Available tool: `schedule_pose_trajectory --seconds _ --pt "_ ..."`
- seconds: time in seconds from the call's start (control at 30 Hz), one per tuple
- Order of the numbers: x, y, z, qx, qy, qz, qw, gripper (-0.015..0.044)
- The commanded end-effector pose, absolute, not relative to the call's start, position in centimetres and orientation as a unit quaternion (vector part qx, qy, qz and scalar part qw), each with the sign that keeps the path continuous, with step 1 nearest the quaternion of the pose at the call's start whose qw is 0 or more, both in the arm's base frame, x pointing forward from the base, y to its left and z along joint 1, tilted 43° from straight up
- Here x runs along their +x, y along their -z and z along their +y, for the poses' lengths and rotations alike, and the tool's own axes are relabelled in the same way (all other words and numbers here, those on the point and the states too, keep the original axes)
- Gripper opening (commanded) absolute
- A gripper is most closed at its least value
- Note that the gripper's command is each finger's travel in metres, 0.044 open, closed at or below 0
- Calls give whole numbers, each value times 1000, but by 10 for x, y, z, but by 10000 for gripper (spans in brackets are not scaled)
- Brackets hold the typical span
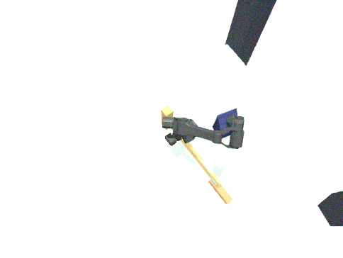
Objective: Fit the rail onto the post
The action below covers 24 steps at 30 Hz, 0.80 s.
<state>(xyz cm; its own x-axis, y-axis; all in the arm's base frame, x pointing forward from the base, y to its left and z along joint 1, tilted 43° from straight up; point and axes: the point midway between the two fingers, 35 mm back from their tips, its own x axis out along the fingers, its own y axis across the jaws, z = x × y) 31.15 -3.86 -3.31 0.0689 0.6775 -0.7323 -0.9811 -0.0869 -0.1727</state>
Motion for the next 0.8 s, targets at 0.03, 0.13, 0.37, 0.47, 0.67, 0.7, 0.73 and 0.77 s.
schedule_pose_trajectory --seconds 0.03,0.13,0.37,0.47,0.67,0.7,0.73,0.77 --pt "312 33 -43 -354 -644 215 643 0" --pt "313 34 -43 -354 -644 215 643 0" --pt "313 35 -45 -354 -644 215 643 0" --pt "313 36 -46 -354 -644 215 643 0" --pt "313 37 -47 -355 -644 215 643 0" --pt "313 37 -47 -355 -644 215 643 0" --pt "313 37 -47 -355 -644 215 643 0" --pt "314 37 -48 -355 -644 215 643 0"
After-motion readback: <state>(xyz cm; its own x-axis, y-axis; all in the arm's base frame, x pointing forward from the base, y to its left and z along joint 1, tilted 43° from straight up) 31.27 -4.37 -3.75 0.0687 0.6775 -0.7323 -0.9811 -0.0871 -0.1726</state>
